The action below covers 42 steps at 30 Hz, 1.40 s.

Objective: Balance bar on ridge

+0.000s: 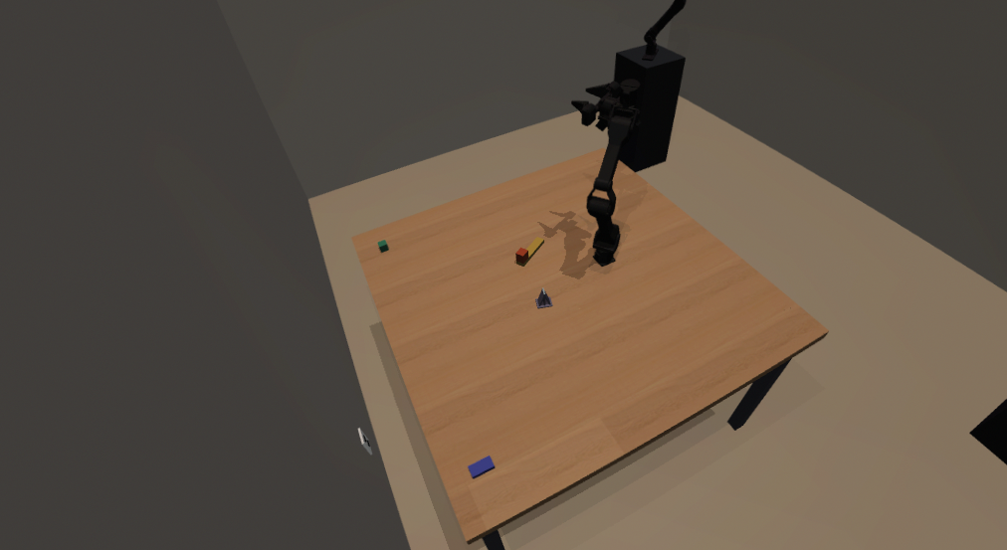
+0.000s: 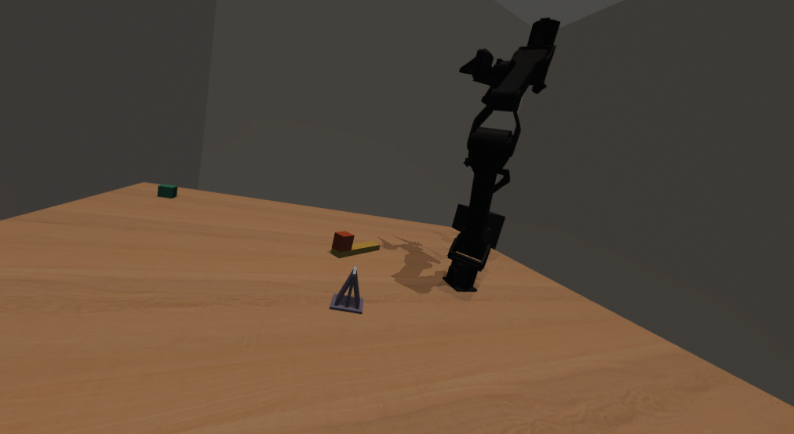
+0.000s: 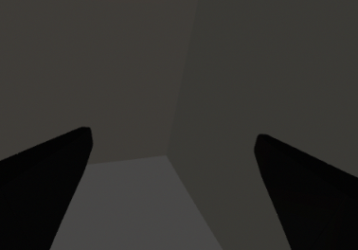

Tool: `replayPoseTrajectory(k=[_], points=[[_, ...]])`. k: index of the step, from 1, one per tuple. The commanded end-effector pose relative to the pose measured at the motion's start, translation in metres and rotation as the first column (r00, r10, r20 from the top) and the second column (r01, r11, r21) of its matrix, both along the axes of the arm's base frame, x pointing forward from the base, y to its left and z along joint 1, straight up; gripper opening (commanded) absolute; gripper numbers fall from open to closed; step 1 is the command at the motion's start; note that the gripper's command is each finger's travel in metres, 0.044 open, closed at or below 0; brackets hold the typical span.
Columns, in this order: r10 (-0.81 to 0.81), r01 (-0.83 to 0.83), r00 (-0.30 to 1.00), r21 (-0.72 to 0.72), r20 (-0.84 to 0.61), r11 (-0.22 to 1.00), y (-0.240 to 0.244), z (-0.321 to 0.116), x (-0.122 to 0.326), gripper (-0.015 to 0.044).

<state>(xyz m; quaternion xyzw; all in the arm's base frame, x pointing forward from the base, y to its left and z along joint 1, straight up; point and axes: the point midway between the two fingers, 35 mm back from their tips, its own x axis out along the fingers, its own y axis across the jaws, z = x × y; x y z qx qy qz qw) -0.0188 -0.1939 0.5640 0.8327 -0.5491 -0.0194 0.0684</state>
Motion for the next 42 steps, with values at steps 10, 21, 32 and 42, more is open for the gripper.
replayPoseTrajectory(k=[10,21,32,42], points=[[-0.047,0.032,0.978,0.076,0.204,0.997,-0.014,-0.007,-0.008,0.0315],[-0.073,-0.079,0.835,0.25,0.546,0.965,-0.038,-0.024,-0.009,0.0315],[-0.187,-0.239,0.595,0.395,0.782,0.887,-0.061,-0.045,0.0,0.0315],[-0.366,-0.392,0.336,0.482,0.868,0.784,-0.081,-0.068,0.01,0.0315]])
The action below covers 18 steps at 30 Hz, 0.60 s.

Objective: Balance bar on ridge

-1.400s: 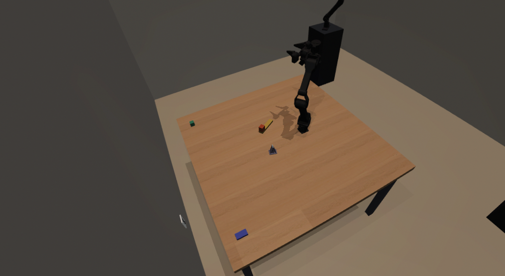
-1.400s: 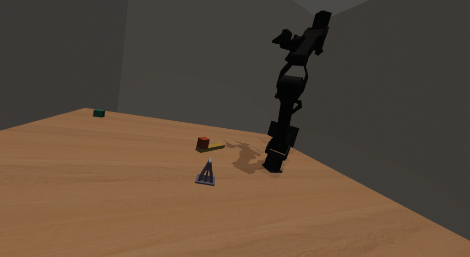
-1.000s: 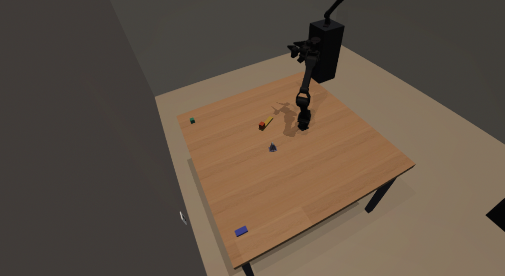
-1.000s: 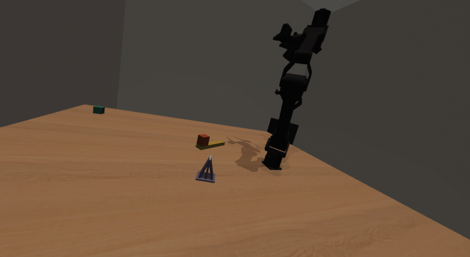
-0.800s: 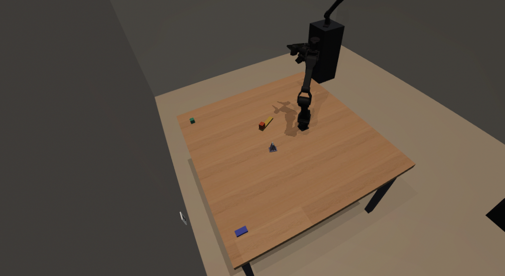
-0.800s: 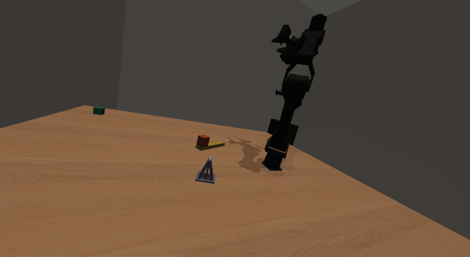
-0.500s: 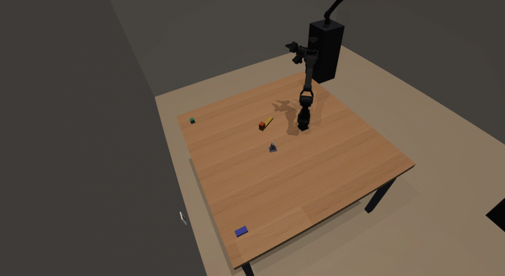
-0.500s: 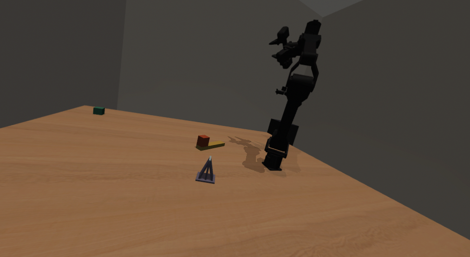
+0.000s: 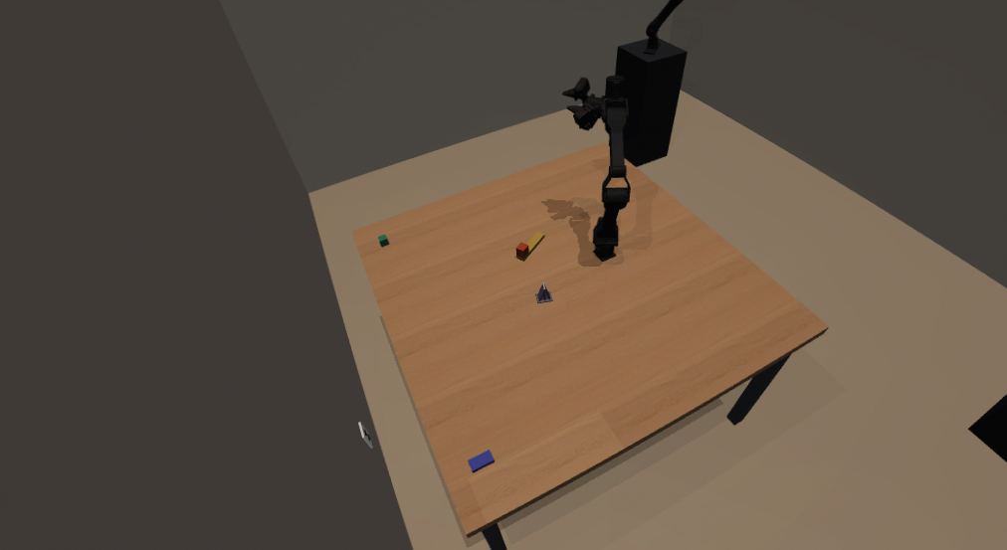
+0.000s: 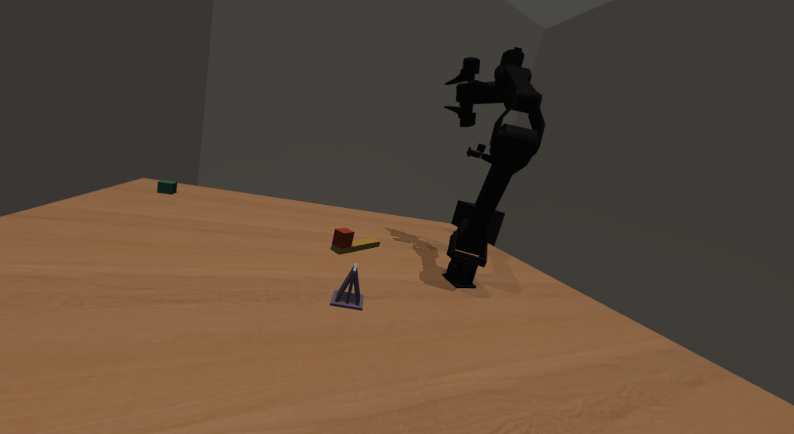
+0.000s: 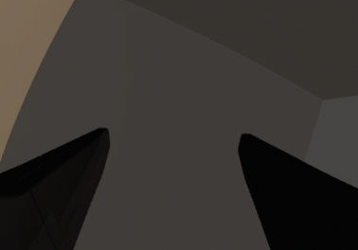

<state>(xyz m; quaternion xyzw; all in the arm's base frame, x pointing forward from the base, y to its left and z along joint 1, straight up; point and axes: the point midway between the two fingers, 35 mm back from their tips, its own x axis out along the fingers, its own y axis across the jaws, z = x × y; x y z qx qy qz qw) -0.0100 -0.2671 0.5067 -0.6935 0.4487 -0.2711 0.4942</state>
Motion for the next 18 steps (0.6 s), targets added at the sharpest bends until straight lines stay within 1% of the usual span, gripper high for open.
replayPoseTrajectory(k=[1,9,18], points=[[-0.007,-0.005,0.993,0.097,0.117,0.995,-0.01,-0.013,0.002,0.0315],[-0.05,-0.048,0.941,0.278,0.335,0.959,-0.024,-0.032,0.015,0.0315],[-0.169,-0.12,0.834,0.471,0.526,0.874,-0.037,-0.056,0.031,0.0315]])
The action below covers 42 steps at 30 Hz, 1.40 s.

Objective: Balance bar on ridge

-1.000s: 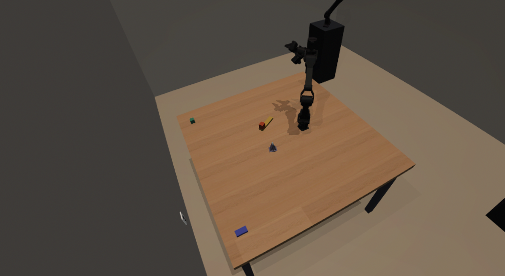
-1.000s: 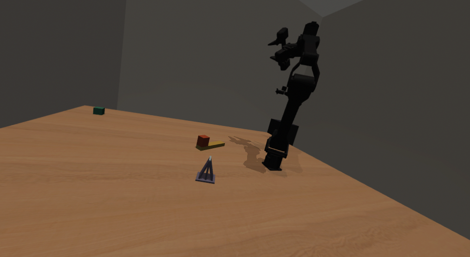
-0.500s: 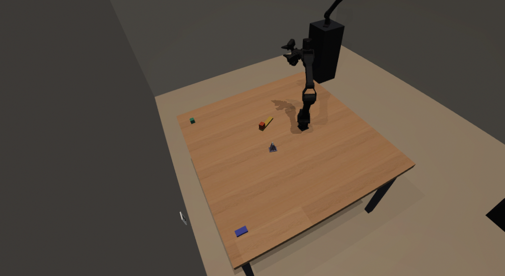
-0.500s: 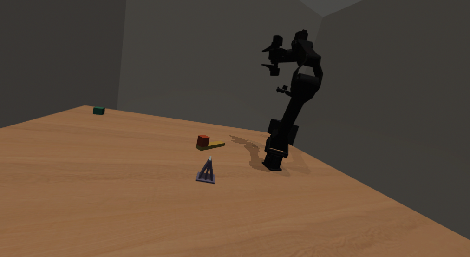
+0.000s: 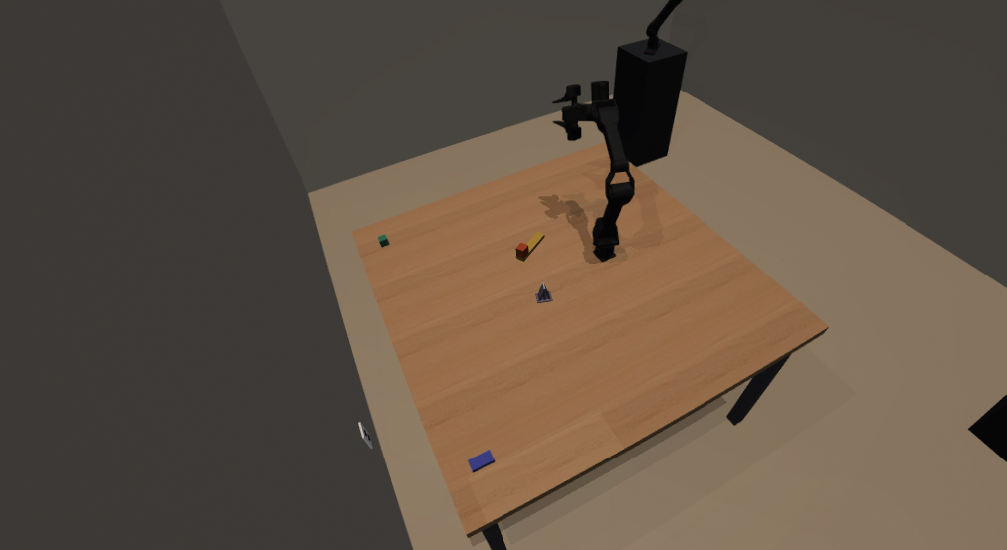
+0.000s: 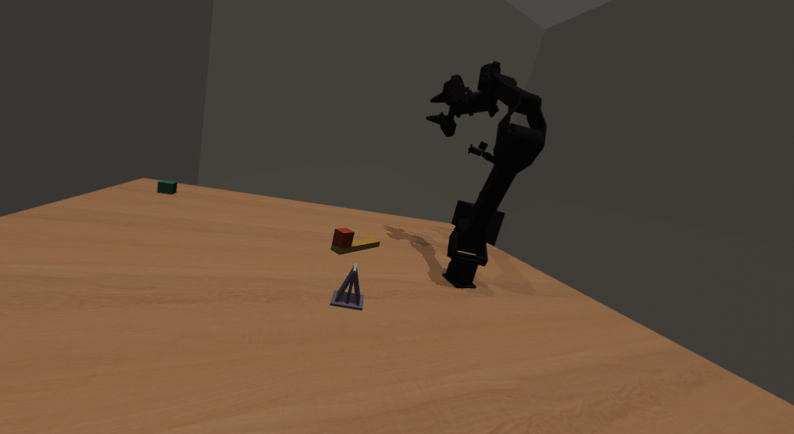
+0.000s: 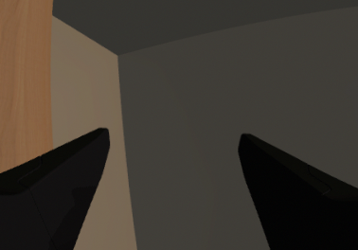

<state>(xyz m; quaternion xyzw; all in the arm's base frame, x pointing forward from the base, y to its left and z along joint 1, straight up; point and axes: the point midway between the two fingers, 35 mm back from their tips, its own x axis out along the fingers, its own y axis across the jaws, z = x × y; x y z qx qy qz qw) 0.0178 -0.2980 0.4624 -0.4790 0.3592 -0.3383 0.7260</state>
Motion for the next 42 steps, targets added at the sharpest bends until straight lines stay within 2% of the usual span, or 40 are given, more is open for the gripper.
replayPoseTrajectory(k=[1,12,22,32,42], points=[[-0.021,0.01,0.995,0.111,0.097,0.994,-0.007,-0.015,0.005,0.0315],[-0.136,-0.004,0.936,0.399,0.324,0.917,-0.018,-0.046,0.029,0.0315],[-0.308,-0.043,0.845,0.631,0.437,0.775,-0.023,-0.075,0.053,0.0315],[-0.51,-0.09,0.736,0.811,0.446,0.578,-0.023,-0.105,0.078,0.0315],[-0.698,-0.132,0.623,0.927,0.353,0.35,-0.017,-0.135,0.105,0.0315]])
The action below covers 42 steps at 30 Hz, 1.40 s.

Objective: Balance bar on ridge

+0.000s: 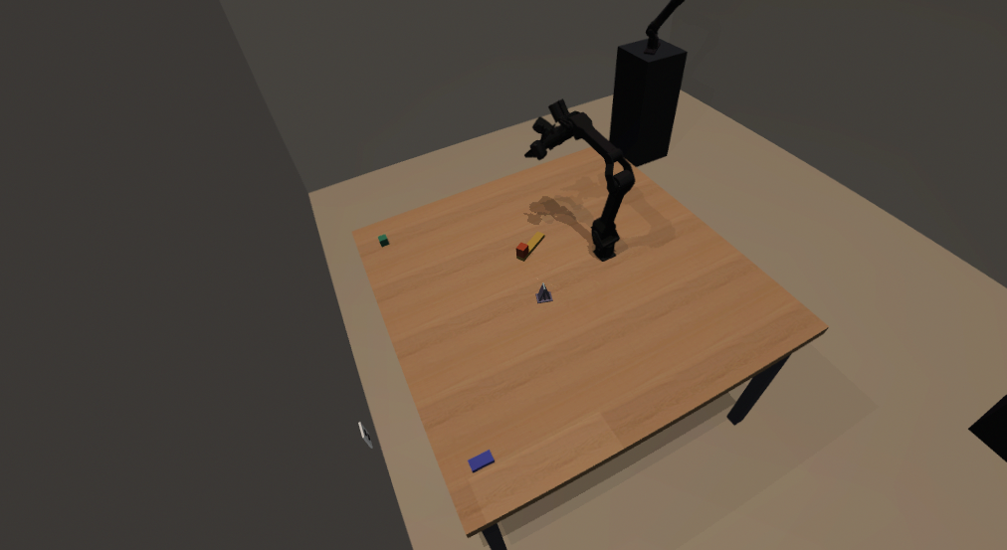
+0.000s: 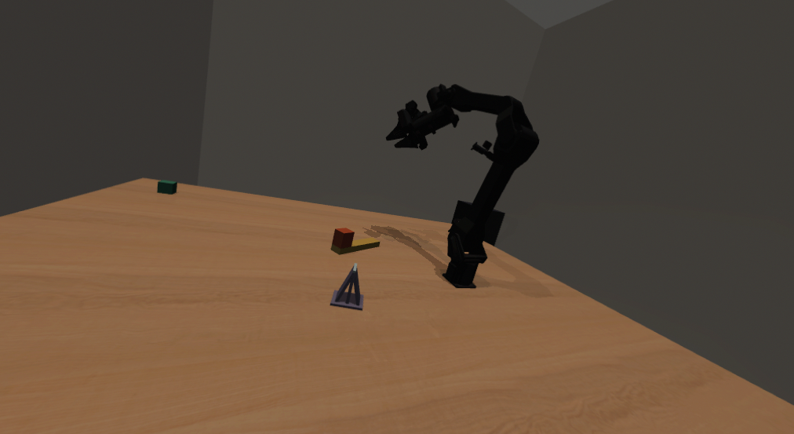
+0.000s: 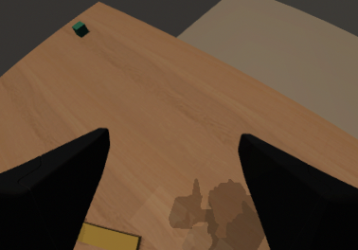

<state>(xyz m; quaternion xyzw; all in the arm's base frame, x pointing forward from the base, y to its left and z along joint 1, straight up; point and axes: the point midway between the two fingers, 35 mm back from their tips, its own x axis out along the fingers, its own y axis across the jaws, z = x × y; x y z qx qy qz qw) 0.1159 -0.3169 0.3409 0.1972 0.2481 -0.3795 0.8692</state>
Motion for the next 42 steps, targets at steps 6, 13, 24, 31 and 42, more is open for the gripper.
replayPoseTrajectory(k=[6,13,24,31,42], points=[[-0.1,0.088,0.994,0.246,0.037,0.965,0.01,-0.034,0.025,0.0315],[-0.2,0.166,0.979,0.411,0.039,0.896,0.02,-0.054,0.043,0.0315],[-0.378,0.31,0.926,0.62,-0.023,0.721,0.038,-0.083,0.064,0.0315],[-0.486,0.406,0.868,0.708,-0.1,0.578,0.051,-0.101,0.075,0.0315],[-0.625,0.547,0.738,0.767,-0.253,0.335,0.074,-0.126,0.089,0.0315]])
